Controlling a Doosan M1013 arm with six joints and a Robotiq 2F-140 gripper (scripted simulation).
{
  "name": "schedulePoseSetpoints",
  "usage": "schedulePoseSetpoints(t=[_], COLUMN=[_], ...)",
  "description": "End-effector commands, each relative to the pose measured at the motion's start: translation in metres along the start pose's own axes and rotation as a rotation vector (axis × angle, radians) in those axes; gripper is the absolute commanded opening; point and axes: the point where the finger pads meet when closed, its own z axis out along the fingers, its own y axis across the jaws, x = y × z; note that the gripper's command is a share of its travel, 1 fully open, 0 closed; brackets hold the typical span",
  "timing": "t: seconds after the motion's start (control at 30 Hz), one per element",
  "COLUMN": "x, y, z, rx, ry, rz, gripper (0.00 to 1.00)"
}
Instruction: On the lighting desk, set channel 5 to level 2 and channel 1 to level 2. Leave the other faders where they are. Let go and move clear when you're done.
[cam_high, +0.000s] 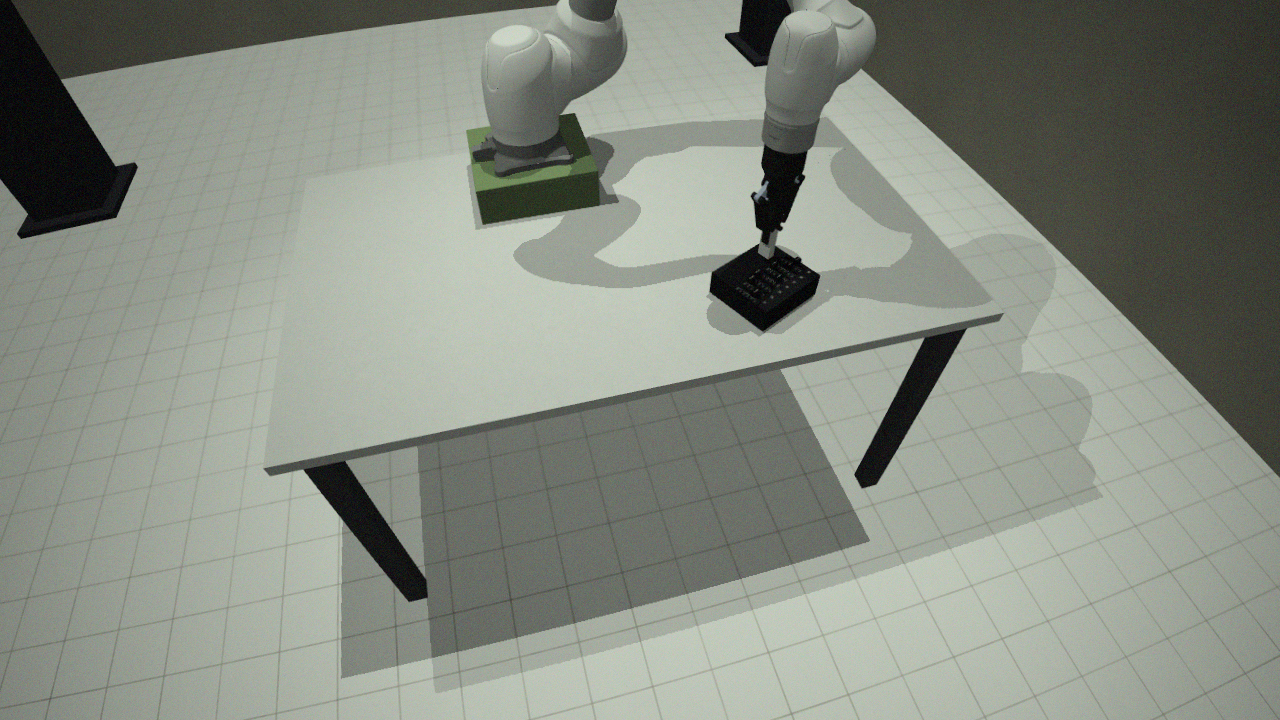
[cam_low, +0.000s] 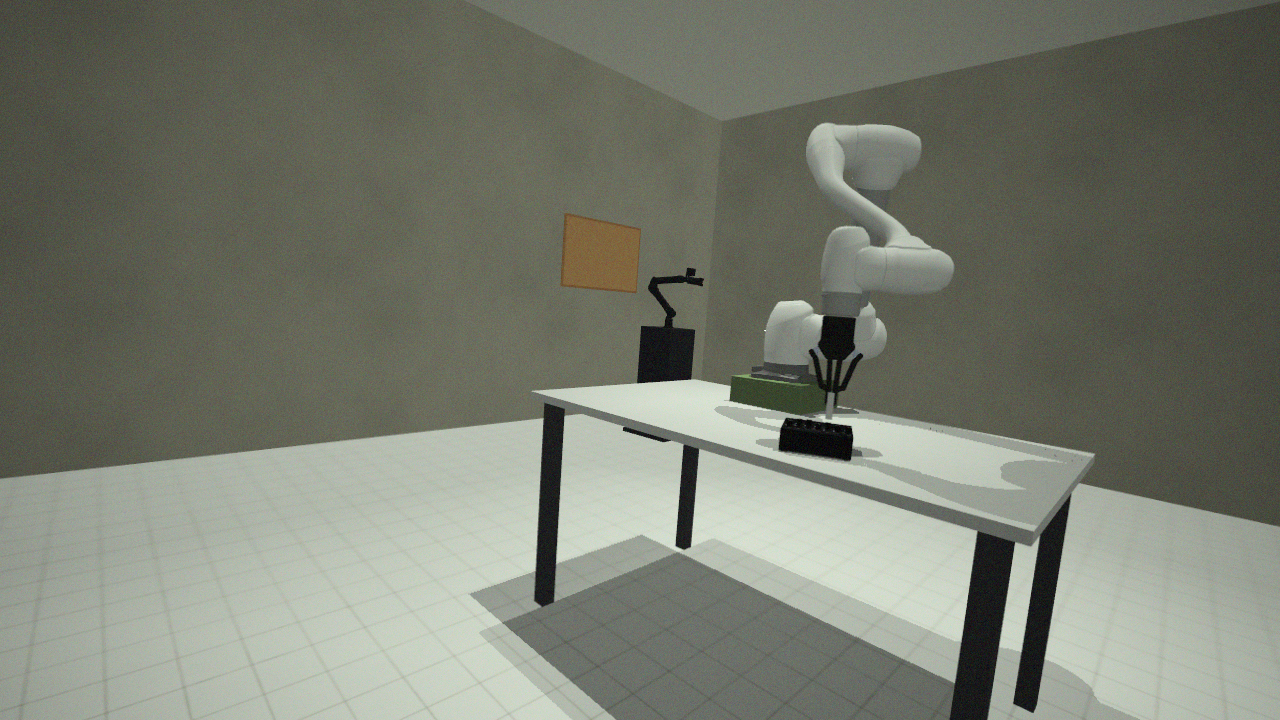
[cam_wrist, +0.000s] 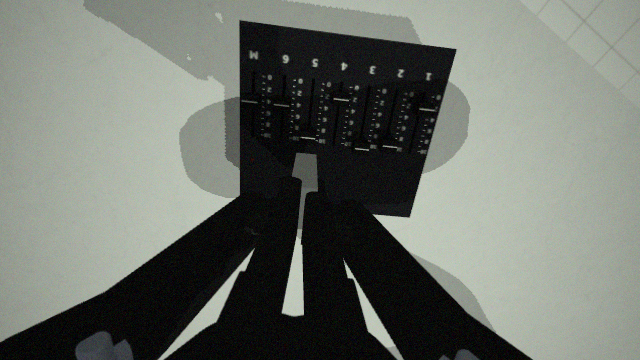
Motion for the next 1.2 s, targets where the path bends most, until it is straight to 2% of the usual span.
schedulePoseSetpoints(t=[0.0, 0.6, 1.17], x=[0.0, 0.0, 0.0], y=[0.0, 0.0, 0.0], z=[0.0, 0.001, 0.01], rx=[0.0, 0.0, 0.0], ry=[0.0, 0.0, 0.0], rz=[0.0, 0.0, 0.0], gripper=[0.1, 0.1, 0.1])
